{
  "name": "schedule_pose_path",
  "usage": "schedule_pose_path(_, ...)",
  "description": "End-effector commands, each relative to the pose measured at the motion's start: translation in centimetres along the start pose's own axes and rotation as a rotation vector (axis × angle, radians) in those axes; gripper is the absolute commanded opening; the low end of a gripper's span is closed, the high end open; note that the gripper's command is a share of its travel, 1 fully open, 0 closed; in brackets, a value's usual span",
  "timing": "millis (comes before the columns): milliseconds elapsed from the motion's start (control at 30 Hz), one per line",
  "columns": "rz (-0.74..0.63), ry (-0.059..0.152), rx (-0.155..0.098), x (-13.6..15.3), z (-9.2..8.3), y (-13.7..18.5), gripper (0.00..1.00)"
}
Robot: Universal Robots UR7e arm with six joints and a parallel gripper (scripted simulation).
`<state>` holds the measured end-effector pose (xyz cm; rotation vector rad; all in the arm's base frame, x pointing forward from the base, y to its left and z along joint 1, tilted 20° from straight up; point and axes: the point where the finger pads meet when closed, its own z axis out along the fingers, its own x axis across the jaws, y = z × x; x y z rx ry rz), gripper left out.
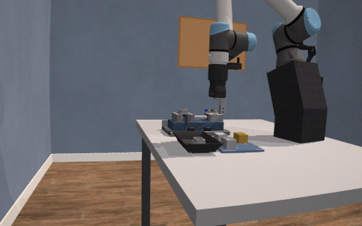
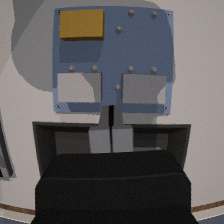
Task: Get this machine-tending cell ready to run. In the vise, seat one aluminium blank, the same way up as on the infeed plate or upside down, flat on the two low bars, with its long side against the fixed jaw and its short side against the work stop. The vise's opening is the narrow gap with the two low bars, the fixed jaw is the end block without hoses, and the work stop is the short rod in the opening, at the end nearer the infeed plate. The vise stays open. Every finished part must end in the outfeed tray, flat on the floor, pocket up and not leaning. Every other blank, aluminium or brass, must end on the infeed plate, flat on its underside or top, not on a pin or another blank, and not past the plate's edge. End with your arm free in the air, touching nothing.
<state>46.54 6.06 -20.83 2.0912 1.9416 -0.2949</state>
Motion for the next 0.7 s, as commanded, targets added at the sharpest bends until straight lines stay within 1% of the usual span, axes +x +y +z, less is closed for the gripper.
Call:
schedule_pose_path(0,0.000,0.000,-0.002,0.02,0.84,0.07,0.00)
schedule_pose_path(133,0.000,0.000,-0.002,0.02,1.33,0.07,0.00)
schedule_pose_path(367,0.000,0.000,-0.002,0.02,1.68,0.08,0.00)
schedule_pose_path(667,0.000,0.000,-0.002,0.02,1.82,0.08,0.00)
